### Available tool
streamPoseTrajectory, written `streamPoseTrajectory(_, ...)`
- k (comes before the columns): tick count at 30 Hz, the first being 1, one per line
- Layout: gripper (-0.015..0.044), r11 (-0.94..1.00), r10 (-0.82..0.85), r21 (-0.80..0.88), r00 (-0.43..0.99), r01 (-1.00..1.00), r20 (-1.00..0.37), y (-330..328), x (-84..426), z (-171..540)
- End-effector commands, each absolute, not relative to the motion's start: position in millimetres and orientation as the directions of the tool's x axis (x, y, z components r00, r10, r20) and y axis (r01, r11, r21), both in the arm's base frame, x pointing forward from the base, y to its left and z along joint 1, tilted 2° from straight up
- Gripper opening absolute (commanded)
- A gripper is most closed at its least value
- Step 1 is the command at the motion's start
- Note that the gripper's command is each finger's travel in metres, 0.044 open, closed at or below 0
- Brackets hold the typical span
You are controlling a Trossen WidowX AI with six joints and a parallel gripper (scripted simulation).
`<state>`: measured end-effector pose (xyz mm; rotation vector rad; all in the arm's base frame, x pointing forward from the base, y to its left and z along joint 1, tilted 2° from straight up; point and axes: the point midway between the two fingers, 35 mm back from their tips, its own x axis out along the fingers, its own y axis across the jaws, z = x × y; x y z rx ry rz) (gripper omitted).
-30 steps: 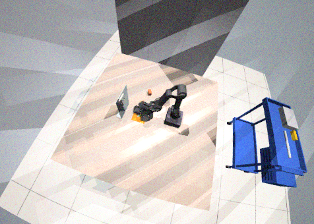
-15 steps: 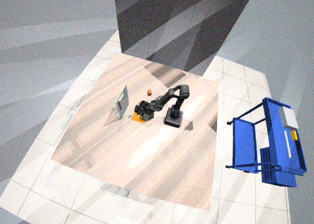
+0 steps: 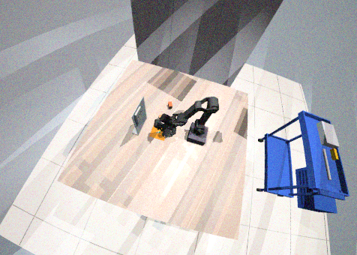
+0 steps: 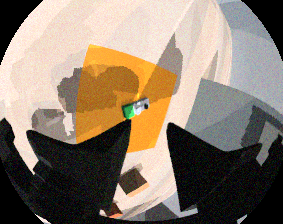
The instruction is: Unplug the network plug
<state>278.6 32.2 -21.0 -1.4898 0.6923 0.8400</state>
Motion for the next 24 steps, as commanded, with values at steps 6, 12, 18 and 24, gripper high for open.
streamPoseTrajectory(6, 0.0156, -0.095, 0.056, -0.560, 0.558, -0.823, -0.828, 31.4, 273.8, -15.7)
streamPoseTrajectory(12, 0.0156, -0.095, 0.056, -0.560, 0.557, -0.823, -0.828, 31.3, 274.2, -11.4)
streamPoseTrajectory(18, 0.0156, -0.095, 0.056, -0.560, 0.558, -0.823, -0.828, 31.4, 275.5, -4.6)
streamPoseTrajectory(24, 0.0156, -0.095, 0.056, -0.560, 0.558, -0.823, -0.828, 31.5, 276.5, 2.3)
